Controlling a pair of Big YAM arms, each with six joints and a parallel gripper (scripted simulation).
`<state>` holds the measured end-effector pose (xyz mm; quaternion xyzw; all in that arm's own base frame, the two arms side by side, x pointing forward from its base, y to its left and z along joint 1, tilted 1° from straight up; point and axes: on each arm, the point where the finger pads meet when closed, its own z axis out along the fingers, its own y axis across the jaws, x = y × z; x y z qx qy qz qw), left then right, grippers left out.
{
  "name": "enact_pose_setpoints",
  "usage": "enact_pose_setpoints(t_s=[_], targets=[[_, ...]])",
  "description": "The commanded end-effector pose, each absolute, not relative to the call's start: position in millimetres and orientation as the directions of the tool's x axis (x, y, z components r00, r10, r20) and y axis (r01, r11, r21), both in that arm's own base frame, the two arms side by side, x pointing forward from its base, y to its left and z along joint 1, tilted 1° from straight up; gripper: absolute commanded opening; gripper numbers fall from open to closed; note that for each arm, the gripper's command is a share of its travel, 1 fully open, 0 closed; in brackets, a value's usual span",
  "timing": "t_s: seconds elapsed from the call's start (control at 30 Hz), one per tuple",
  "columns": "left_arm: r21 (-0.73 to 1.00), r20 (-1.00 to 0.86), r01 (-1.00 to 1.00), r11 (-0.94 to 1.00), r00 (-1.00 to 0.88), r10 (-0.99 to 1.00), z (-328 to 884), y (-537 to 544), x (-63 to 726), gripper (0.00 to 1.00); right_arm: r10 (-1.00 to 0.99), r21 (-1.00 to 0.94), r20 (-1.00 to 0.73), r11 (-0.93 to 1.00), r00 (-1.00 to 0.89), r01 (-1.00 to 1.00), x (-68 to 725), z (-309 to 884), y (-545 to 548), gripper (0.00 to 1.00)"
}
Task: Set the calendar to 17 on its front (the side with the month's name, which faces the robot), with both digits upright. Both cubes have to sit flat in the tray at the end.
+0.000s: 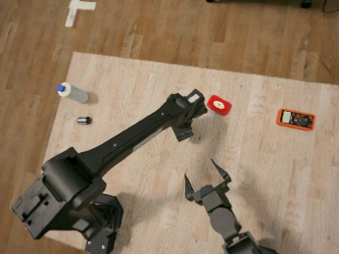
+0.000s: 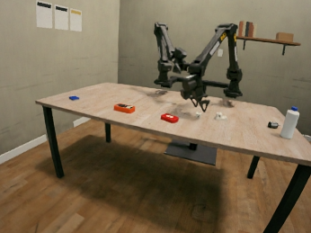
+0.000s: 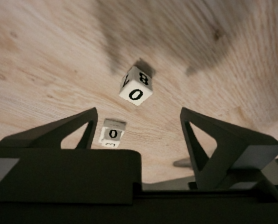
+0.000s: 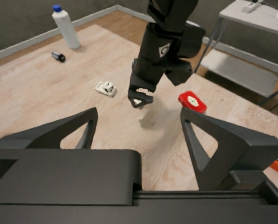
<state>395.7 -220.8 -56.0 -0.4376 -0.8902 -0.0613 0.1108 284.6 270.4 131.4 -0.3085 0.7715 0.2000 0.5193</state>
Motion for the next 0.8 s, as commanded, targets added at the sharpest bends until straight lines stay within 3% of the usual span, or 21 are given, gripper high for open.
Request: enact_pose_setpoints(t_s=[0.0, 0.37, 0.53, 0.77], targets=[[0.046, 0.237, 0.655, 0.755, -0.741, 0.628, -51.5, -225.2, 411.8, 1.00, -0.260, -0.020, -0.936, 0.714, -0.239, -0.700, 281.0, 129.6, 276.1, 1.00], [0.032, 0.215, 0.195, 0.980, -0.959, 0.184, -49.2, -212.3, 426.8, 1.00, -0.219, -0.020, -0.956, 0.711, -0.194, -0.703, 288.1, 121.0, 285.5, 1.00], [0.030, 0.209, 0.069, 0.997, -0.976, 0.061, -47.5, -211.6, 423.2, 1.00, -0.212, -0.019, -0.959, 0.711, -0.188, -0.703, 288.1, 117.7, 285.8, 1.00], [0.001, 0.195, -0.286, 0.958, -0.940, -0.281, -38.1, -198.7, 436.9, 1.00, -0.200, -0.020, -0.964, 0.709, -0.173, -0.705, 287.2, 109.7, 286.2, 1.00]])
